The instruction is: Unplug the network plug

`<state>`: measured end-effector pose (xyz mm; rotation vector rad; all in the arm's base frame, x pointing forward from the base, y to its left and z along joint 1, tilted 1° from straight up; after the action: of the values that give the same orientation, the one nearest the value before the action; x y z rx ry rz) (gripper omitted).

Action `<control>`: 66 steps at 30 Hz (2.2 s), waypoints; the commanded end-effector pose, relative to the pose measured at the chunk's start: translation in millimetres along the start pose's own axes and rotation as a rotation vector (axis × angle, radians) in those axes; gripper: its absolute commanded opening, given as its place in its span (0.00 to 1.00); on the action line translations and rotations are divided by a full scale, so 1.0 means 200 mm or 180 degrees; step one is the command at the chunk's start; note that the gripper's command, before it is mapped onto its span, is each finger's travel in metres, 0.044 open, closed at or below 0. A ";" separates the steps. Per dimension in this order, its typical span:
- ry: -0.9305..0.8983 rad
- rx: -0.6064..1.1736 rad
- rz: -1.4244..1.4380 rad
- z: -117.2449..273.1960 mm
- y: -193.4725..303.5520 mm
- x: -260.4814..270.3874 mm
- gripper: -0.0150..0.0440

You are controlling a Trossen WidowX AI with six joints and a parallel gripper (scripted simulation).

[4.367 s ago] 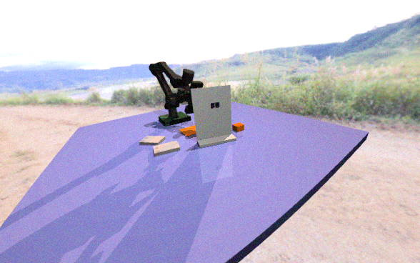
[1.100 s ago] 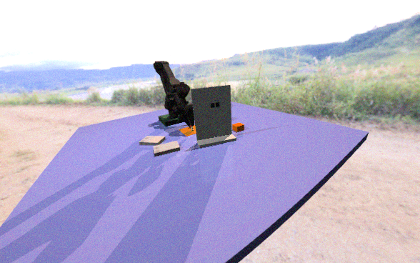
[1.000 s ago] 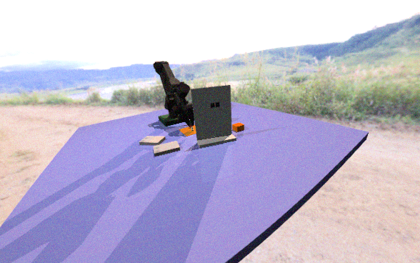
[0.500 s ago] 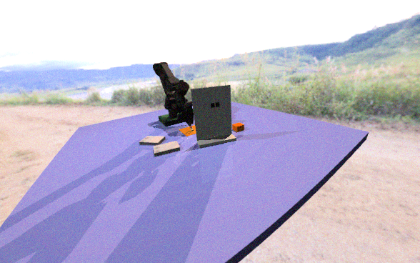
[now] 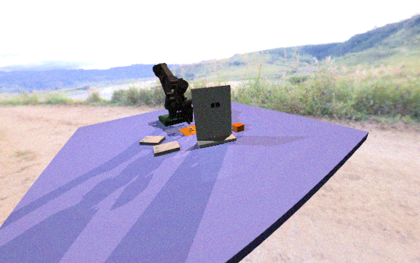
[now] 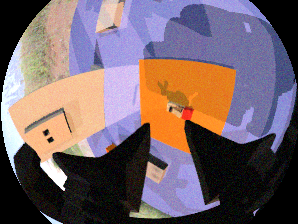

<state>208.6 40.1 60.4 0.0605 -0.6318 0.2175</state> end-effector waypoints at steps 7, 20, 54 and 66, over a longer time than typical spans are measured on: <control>-0.0001 0.0009 0.0005 0.04 0.00 0.04 0.52; -0.0001 0.0010 0.0006 0.11 0.00 0.09 0.52; 0.0000 0.0012 0.0007 0.32 0.00 0.21 0.52; 0.0007 -0.0002 -0.0003 0.38 -0.01 0.25 0.52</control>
<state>202.5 38.0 143.9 0.0593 -0.6265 0.2161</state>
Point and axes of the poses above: the point midway between the two fingers, 35 mm back from their tips, its own z axis back along the fingers, its own x axis across the jaws, y = z × x, the point moved 2 cm from there along z, back along the fingers, and after that the axes turned 2 degrees about z, right-handed, at the moved point
